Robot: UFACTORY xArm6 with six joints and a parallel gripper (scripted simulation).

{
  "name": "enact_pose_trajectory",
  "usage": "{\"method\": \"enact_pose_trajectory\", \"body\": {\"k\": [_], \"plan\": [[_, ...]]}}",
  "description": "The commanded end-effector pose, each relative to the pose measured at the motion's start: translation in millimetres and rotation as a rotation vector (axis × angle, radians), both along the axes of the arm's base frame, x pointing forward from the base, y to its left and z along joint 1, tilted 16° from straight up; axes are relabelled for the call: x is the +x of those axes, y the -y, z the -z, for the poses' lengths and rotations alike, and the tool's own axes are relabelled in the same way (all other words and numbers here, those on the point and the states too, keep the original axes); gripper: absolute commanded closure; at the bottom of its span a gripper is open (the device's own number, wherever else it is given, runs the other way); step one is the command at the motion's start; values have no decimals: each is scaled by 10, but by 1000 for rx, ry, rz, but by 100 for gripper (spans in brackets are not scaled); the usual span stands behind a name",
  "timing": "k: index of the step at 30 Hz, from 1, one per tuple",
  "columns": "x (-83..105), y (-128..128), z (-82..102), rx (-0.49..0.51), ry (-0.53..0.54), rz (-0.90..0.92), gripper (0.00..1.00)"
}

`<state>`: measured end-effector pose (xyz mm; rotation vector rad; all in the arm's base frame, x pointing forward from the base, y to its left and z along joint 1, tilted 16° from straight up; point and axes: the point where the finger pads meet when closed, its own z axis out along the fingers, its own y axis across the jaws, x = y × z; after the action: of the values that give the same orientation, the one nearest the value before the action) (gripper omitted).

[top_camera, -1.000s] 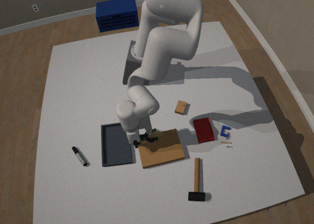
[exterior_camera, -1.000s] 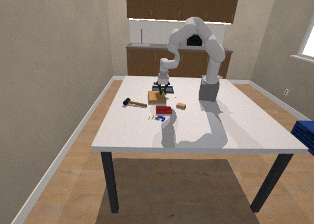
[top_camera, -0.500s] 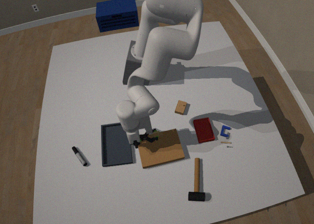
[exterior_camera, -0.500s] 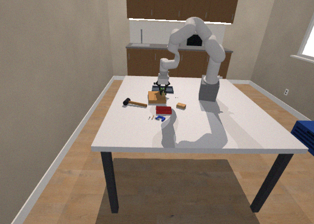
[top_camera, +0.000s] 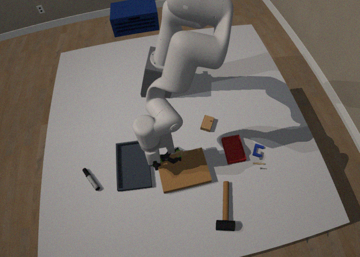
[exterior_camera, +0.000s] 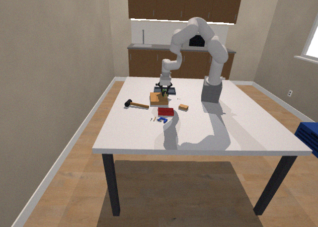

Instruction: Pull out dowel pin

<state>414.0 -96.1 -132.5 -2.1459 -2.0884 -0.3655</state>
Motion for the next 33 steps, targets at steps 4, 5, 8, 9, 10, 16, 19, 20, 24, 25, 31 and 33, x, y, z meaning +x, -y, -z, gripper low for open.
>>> {"method": "enact_pose_trajectory", "body": {"k": [4,5,8,9,10,16,19,20,24,25,31,33], "plan": [[17,8,-13,-2,4,1,50],[17,8,-13,-2,4,1,50],[17,8,-13,-2,4,1,50],[17,8,-13,-2,4,1,50],[17,8,-13,-2,4,1,50],[17,9,-17,-1,4,1,50],[16,11,-23,-1,4,1,50],[16,11,-23,-1,4,1,50],[14,18,-48,-1,4,1,50],[13,20,-57,-2,4,1,50],[6,41,-136,-2,4,1,50],[3,50,-171,-2,4,1,50]]}}
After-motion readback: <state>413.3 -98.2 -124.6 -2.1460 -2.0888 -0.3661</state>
